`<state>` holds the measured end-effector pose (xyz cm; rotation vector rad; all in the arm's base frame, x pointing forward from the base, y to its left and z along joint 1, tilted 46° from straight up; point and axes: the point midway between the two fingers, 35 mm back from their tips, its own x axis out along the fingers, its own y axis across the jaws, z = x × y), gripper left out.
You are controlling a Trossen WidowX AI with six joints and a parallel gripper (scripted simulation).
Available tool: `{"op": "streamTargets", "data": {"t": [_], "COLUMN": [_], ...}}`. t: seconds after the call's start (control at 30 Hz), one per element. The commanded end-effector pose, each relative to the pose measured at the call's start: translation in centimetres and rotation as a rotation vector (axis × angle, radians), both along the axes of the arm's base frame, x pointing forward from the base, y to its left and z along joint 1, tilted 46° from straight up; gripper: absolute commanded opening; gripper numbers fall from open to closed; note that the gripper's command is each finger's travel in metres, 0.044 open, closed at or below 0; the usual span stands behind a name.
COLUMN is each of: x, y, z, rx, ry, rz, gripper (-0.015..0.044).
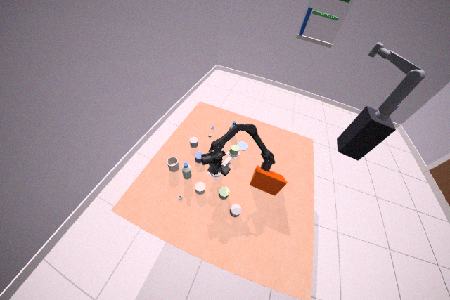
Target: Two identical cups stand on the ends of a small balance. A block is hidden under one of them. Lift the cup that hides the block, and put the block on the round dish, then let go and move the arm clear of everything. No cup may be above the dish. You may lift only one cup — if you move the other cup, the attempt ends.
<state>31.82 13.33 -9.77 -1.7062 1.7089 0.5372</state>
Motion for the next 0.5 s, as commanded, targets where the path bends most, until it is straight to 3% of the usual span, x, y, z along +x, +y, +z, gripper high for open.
{"op": "streamTargets", "data": {"t": [0.0,0.47], "x": [0.0,-0.7], "y": [1.9,6.0], "z": [1.4,5.7], "rx": [0.011,0.011], "ry": [-0.006,-0.005], "rz": [0.003,0.002], "gripper": [0.0,0.0]}}
